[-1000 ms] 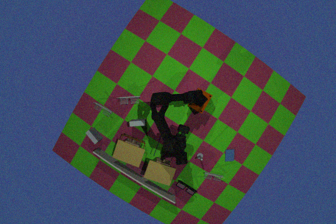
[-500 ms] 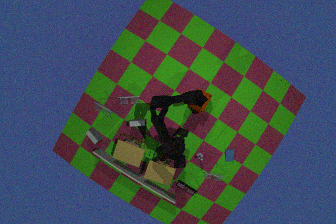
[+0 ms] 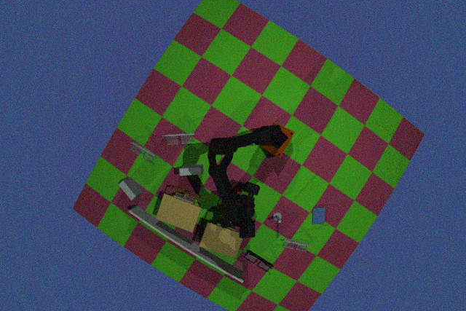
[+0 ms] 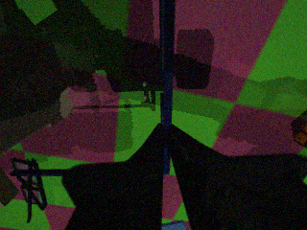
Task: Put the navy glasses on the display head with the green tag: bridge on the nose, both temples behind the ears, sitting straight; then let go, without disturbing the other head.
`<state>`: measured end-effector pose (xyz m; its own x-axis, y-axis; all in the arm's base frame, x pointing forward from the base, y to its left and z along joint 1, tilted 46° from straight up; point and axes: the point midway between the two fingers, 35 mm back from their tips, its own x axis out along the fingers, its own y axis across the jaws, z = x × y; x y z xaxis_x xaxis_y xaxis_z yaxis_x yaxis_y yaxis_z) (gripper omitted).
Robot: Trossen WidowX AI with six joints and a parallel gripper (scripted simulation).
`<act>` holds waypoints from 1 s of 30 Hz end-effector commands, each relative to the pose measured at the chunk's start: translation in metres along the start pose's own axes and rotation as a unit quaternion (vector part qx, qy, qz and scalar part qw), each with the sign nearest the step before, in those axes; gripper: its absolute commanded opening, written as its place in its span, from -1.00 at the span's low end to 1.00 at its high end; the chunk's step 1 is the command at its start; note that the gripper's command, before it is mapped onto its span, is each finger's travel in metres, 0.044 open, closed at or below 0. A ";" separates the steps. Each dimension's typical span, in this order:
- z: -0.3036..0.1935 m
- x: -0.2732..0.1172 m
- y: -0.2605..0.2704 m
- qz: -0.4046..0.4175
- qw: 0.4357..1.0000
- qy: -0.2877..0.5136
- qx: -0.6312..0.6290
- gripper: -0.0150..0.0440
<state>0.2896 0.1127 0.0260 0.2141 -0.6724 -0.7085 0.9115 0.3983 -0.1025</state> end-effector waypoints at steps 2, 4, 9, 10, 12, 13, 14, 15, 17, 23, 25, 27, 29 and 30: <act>0.001 -0.001 0.008 0.003 1.000 -0.002 0.000 -0.49; 0.001 -0.001 0.011 0.003 1.000 -0.002 0.000 -0.49; 0.001 -0.001 0.018 0.003 1.000 -0.002 0.000 -0.49; 0.001 -0.001 0.019 0.003 1.000 -0.002 0.000 -0.49; 0.001 -0.001 0.022 0.004 1.000 -0.002 0.000 -0.49; 0.001 -0.001 0.023 0.004 1.000 -0.002 0.000 -0.49; 0.001 -0.001 0.025 0.004 1.000 -0.002 0.000 -0.49; 0.001 -0.001 0.026 0.004 1.000 -0.002 0.000 -0.49; 0.001 -0.001 0.029 0.004 1.000 -0.002 0.000 -0.49; 0.002 0.000 0.037 0.004 1.000 -0.002 0.000 -0.49; 0.002 0.000 0.040 0.004 1.000 -0.002 0.001 -0.49; 0.002 0.000 0.043 0.004 1.000 -0.002 0.001 -0.49; 0.002 0.000 0.046 0.004 1.000 -0.002 0.001 -0.49; 0.002 0.001 0.047 0.004 1.000 -0.002 0.001 -0.49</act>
<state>0.3281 0.1278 0.0208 0.2162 -0.6717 -0.7086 0.9118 0.3984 -0.0995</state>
